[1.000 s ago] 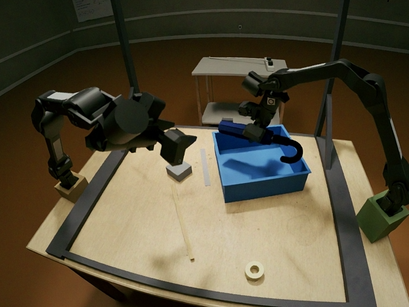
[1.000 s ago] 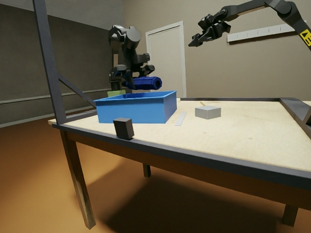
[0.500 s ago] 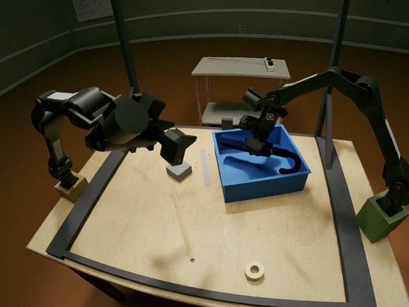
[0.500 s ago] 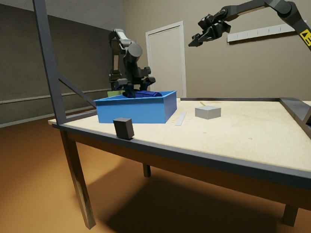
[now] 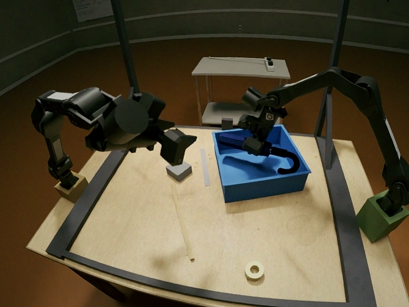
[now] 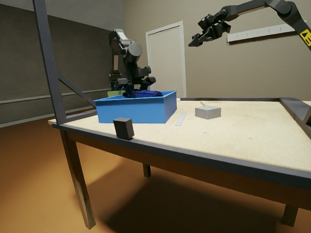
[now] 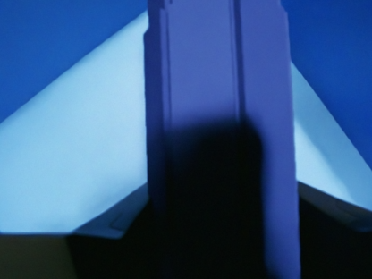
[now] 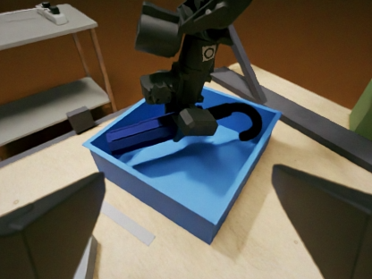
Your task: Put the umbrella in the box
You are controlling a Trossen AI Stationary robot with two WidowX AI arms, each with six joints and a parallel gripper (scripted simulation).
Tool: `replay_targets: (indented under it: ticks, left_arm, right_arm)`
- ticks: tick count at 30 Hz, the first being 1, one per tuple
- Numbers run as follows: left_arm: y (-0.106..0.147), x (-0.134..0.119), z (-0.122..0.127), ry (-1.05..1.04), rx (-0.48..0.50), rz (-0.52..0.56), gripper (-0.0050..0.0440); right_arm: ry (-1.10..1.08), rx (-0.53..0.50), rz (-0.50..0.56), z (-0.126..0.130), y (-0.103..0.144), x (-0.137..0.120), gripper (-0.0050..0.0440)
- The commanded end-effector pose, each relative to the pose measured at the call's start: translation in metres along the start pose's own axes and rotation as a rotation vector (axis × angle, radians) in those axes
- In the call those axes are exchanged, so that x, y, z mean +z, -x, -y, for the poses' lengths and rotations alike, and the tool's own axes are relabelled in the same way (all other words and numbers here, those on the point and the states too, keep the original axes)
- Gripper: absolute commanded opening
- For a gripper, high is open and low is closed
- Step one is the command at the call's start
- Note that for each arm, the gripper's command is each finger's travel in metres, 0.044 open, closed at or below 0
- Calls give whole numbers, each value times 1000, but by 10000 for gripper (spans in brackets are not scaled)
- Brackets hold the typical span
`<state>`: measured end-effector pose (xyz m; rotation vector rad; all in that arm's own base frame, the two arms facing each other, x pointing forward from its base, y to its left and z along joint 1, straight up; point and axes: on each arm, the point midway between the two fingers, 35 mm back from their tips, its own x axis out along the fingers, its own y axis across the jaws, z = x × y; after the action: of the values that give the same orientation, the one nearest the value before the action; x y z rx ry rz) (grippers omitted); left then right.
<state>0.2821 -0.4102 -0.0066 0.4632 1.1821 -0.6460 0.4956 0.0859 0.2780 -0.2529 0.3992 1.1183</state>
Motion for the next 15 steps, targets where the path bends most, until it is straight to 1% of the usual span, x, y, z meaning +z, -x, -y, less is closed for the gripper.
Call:
replay_targets:
  ticks: [1, 6, 8, 15]
  left_arm:
    - [-3, 0, 2, -3, -5, 10, -50]
    - [-21, -6, 3, -3, -5, 10, -50]
    - [-21, -6, 3, -3, -5, 10, -50]
    - [-49, -13, 3, -2, -6, 14, -50]
  right_arm:
    - [32, -14, 13, -3, 8, 13, 400]
    - [32, -14, 13, -3, 8, 13, 400]
    - [32, -14, 13, -3, 8, 13, 400]
    - [32, -14, 13, -3, 8, 13, 400]
